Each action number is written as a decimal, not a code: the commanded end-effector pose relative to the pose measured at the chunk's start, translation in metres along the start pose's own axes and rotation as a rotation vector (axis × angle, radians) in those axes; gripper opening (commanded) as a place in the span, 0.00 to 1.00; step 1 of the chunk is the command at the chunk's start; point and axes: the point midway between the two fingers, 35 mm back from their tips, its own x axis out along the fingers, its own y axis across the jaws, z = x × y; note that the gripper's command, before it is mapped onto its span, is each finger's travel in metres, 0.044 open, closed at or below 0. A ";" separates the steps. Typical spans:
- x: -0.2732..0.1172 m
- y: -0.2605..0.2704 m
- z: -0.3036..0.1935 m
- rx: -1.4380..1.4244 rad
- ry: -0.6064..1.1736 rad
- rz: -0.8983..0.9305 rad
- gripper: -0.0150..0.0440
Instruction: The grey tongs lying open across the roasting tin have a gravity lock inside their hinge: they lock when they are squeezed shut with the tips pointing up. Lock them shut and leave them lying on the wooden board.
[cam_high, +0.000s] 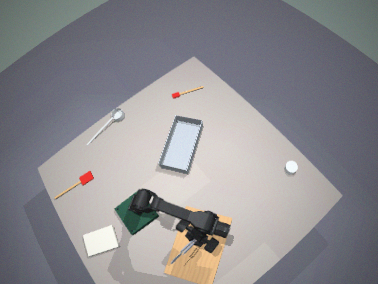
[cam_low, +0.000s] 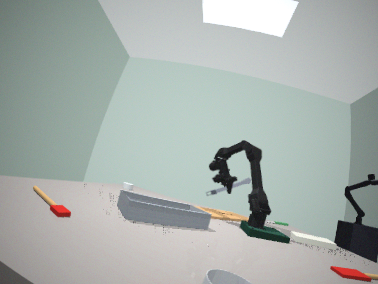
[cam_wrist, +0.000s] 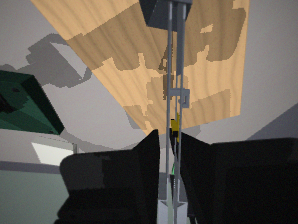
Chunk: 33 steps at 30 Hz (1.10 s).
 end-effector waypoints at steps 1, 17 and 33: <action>-0.003 0.001 0.003 0.021 0.148 -0.039 0.00; -0.016 -0.004 0.012 0.052 0.399 -0.179 0.00; -0.016 -0.004 0.012 0.052 0.399 -0.179 0.00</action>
